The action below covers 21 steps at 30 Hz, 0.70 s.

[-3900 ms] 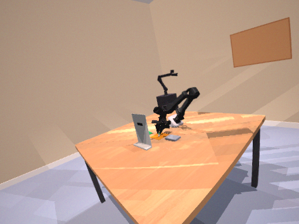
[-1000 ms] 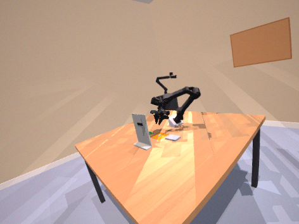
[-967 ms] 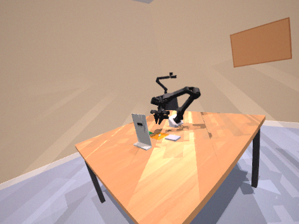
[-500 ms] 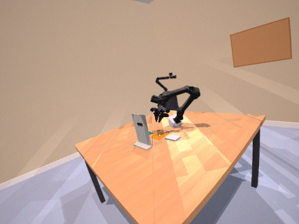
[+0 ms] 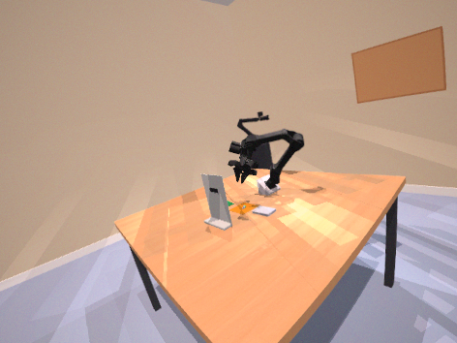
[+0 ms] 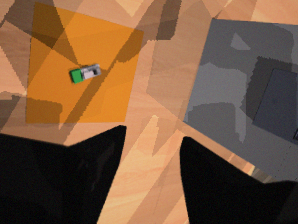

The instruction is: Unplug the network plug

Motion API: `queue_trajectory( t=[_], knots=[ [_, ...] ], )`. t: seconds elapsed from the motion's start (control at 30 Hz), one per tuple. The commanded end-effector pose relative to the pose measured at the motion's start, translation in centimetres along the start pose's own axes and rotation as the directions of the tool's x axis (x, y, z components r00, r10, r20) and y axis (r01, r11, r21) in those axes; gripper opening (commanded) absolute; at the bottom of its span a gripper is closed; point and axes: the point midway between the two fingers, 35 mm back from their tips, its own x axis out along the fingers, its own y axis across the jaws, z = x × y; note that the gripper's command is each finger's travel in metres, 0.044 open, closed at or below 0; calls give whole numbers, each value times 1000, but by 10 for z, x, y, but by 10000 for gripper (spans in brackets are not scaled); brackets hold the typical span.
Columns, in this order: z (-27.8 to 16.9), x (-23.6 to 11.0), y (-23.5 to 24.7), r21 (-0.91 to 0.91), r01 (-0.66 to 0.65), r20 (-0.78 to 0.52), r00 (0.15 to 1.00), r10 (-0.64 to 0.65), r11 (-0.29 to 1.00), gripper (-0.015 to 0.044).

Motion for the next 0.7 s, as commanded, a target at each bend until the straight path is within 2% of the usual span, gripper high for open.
queue_trajectory(
  t=[0.0,0.67],
  knots=[
    [-1,-10,-7,-3,-3,-5,1000,3,1000,156],
    [0,-56,-36,-5,0,1,1000,0,1000,156]
  ],
)
